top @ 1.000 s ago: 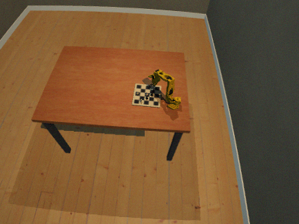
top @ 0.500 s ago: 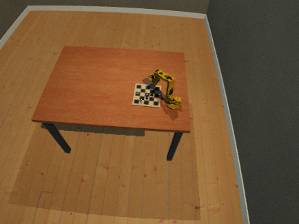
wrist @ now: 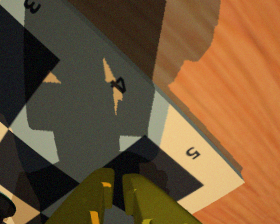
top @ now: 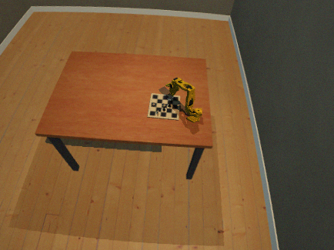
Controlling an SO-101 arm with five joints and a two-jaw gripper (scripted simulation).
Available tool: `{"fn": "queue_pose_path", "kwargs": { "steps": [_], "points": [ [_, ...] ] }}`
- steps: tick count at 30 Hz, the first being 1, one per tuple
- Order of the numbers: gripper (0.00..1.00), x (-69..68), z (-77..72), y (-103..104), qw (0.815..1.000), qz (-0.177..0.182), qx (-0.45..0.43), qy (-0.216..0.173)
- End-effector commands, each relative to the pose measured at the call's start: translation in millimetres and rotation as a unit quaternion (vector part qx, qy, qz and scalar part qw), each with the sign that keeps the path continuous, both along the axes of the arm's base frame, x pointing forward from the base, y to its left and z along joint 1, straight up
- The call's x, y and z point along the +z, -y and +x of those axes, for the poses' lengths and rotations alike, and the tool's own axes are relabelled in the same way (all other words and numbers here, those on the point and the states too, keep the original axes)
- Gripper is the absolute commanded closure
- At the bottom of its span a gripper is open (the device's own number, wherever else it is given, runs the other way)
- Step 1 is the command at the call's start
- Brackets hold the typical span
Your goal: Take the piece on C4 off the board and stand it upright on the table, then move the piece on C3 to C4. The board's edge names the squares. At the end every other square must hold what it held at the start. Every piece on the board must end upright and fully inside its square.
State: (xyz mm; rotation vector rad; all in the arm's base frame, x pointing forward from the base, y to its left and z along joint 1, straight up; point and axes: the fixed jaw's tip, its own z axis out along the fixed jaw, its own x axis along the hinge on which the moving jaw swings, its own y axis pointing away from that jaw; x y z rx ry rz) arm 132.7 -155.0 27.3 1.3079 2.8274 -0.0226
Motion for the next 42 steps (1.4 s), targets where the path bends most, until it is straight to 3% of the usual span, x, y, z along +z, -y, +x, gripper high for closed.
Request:
{"fn": "queue_pose_path", "kwargs": {
  "steps": [1, 7, 9, 17, 21, 33, 42],
  "points": [
    [1.00, 2.5, -2.3, -0.5, 1.000, 0.002, -0.001, -0.001],
    [1.00, 20.7, -2.6, -0.9, 1.000, 0.002, -0.001, -0.001],
    [1.00, 20.7, -2.6, -0.9, 1.000, 0.002, -0.001, -0.001],
    [1.00, 53.9, -3.0, -1.5, 1.000, 0.002, -0.001, -0.001],
    [1.00, 64.1, -3.2, -1.7, 1.000, -0.009, -0.001, 0.008],
    [1.00, 68.0, -2.4, -3.4, 1.000, -0.018, 0.002, 0.015],
    [0.97, 66.5, 10.1, -28.2, 0.994, -0.065, 0.062, 0.061]
  ]
}}
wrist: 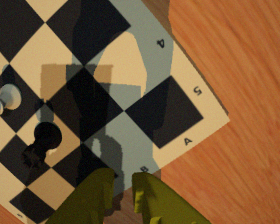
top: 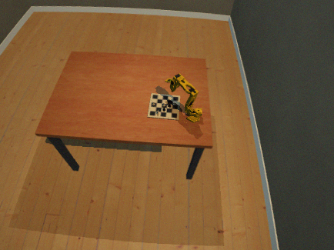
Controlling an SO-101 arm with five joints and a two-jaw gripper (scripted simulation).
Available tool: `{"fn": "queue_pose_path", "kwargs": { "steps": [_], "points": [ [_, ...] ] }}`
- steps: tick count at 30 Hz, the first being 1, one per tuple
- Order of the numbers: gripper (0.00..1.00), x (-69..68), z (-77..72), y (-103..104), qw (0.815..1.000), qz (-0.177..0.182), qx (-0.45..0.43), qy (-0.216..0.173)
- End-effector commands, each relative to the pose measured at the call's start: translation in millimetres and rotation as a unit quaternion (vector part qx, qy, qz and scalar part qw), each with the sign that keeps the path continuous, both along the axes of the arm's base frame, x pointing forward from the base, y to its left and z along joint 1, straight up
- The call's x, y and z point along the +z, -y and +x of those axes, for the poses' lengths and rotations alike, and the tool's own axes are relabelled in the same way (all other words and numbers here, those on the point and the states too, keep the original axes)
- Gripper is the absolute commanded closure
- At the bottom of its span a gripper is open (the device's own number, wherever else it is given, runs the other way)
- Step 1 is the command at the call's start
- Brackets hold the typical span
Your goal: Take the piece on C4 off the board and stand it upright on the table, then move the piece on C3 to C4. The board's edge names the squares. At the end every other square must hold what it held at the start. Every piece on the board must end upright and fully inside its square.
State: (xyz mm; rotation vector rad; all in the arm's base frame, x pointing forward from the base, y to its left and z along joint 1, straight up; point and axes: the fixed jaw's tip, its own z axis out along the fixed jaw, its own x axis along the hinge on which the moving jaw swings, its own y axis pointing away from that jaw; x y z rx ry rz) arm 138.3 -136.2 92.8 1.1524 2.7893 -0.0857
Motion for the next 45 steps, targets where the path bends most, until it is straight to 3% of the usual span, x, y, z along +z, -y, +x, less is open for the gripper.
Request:
{"fn": "queue_pose_path", "kwargs": {
  "steps": [1, 9, 16, 45],
  "points": [
    [0.97, 0.9, 4.5, -9.3, 0.999, -0.025, 0.021, 0.027],
    [0.91, -13.8, 16.0, -51.4, 0.982, -0.088, 0.119, 0.116],
    [0.89, -25.9, 19.4, -70.7, 0.966, -0.111, 0.166, 0.164],
    [0.88, -31.6, 17.6, -74.8, 0.964, -0.111, 0.174, 0.169]
  ]
}}
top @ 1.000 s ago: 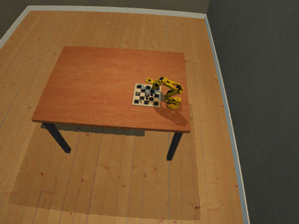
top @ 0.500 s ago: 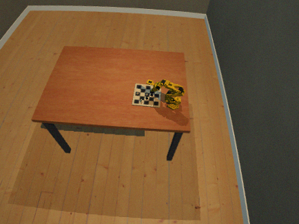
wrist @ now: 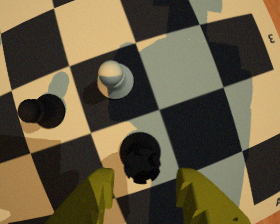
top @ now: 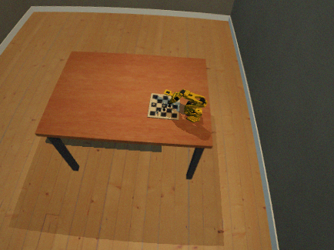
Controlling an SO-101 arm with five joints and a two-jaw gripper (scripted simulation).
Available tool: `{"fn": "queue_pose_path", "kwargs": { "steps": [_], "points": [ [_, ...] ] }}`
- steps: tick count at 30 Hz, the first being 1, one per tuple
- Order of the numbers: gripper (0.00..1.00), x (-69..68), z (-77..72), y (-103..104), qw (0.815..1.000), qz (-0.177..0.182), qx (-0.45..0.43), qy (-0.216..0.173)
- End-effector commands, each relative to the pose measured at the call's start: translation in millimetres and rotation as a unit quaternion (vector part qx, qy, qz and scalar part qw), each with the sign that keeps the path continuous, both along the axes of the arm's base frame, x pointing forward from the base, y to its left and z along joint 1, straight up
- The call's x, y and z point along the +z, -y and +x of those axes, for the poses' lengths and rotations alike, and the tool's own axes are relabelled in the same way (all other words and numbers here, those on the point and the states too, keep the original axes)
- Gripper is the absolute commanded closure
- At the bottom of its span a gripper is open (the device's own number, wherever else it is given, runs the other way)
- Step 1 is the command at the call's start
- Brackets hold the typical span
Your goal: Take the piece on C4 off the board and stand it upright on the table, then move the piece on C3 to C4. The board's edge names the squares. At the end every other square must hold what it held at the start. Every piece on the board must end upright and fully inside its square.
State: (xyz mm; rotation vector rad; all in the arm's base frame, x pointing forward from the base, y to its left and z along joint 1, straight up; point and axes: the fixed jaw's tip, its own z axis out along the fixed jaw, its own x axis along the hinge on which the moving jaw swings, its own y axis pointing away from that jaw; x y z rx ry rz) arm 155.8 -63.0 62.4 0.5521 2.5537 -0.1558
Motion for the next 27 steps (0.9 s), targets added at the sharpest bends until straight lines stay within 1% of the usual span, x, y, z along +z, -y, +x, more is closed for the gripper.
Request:
{"fn": "queue_pose_path", "kwargs": {
  "steps": [1, 12, 27],
  "points": [
    [0.88, -1.3, 0.1, -1.6, 1.000, 0.002, -0.001, 0.003],
    [0.88, -4.5, 0.2, -1.6, 1.000, 0.002, -0.001, 0.003],
    [0.88, -21.2, 0.4, -1.5, 1.000, 0.002, -0.001, 0.003]
  ]
}}
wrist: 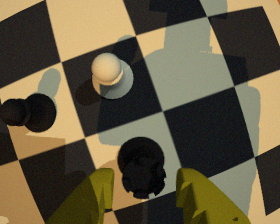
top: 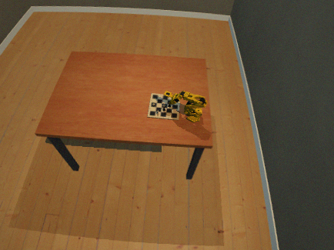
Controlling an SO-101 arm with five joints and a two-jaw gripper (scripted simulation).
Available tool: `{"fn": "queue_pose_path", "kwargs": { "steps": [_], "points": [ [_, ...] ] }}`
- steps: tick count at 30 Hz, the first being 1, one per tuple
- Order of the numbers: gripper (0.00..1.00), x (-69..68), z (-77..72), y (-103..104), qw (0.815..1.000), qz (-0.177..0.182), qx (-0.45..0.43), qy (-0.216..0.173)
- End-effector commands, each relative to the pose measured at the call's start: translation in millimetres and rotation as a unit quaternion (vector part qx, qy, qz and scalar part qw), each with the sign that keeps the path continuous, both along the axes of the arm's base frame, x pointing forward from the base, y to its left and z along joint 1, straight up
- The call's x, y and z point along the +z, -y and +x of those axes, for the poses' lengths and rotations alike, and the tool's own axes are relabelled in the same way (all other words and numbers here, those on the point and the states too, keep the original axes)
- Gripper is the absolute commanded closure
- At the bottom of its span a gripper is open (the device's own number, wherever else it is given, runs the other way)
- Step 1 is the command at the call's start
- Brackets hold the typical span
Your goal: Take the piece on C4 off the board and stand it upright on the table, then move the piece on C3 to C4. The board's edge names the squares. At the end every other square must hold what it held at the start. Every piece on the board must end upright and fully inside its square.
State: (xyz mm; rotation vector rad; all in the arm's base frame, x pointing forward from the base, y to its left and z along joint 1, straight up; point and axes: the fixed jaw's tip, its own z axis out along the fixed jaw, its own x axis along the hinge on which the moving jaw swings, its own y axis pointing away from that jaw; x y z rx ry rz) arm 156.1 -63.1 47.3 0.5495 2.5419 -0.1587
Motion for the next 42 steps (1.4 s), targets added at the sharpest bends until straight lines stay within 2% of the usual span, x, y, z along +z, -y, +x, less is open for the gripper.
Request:
{"fn": "queue_pose_path", "kwargs": {
  "steps": [1, 12, 42],
  "points": [
    [0.88, -7.7, 0.1, -1.6, 1.000, 0.005, -0.001, -0.002],
    [0.88, -22.0, 0.4, -1.5, 1.000, 0.005, -0.001, -0.002],
    [0.88, -28.9, -2.2, -2.7, 1.000, 0.005, -0.001, -0.003]
  ]
}}
